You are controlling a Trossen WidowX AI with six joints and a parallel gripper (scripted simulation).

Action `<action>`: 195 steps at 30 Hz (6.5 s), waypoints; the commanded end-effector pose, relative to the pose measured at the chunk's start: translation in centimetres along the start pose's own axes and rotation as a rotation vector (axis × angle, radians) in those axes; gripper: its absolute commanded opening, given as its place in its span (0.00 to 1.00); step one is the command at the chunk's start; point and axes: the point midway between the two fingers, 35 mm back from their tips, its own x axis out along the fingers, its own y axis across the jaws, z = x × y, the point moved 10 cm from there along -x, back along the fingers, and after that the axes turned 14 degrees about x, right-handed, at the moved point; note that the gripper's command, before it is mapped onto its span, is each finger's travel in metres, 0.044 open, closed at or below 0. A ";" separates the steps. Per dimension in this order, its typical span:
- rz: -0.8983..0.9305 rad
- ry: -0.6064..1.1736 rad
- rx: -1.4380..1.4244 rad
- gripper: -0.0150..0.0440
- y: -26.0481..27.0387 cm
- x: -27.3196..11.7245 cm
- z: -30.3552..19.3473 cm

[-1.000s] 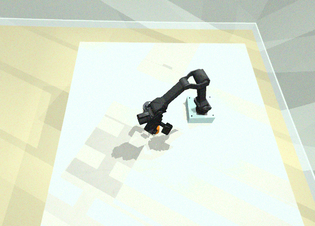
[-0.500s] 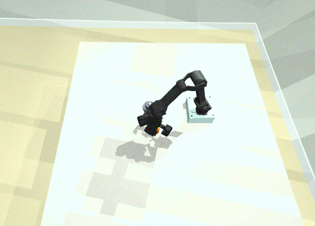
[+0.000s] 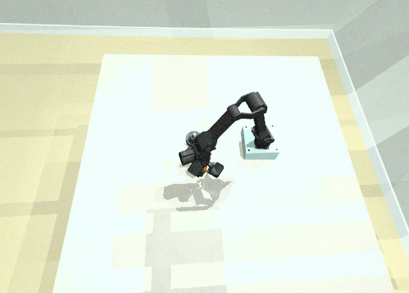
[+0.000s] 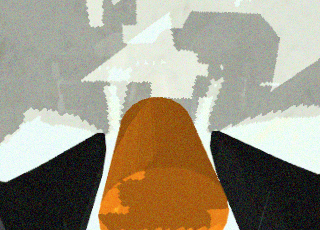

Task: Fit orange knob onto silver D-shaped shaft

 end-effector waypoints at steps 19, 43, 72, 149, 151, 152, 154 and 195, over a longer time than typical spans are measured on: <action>0.014 -0.038 -0.040 0.25 0.0 -1.9 0.7; 0.007 -0.018 -0.018 0.25 -0.1 -9.1 1.5; 0.001 -0.002 0.001 0.25 -2.5 -13.1 0.5; -0.011 0.005 0.005 0.25 -14.9 -6.2 -7.7; -0.011 0.005 0.005 0.25 -14.9 -6.2 -7.7; -0.011 0.005 0.005 0.25 -14.9 -6.2 -7.7; -0.011 0.005 0.005 0.25 -14.9 -6.2 -7.7; -0.010 0.006 -0.204 0.25 -14.8 -6.6 -7.9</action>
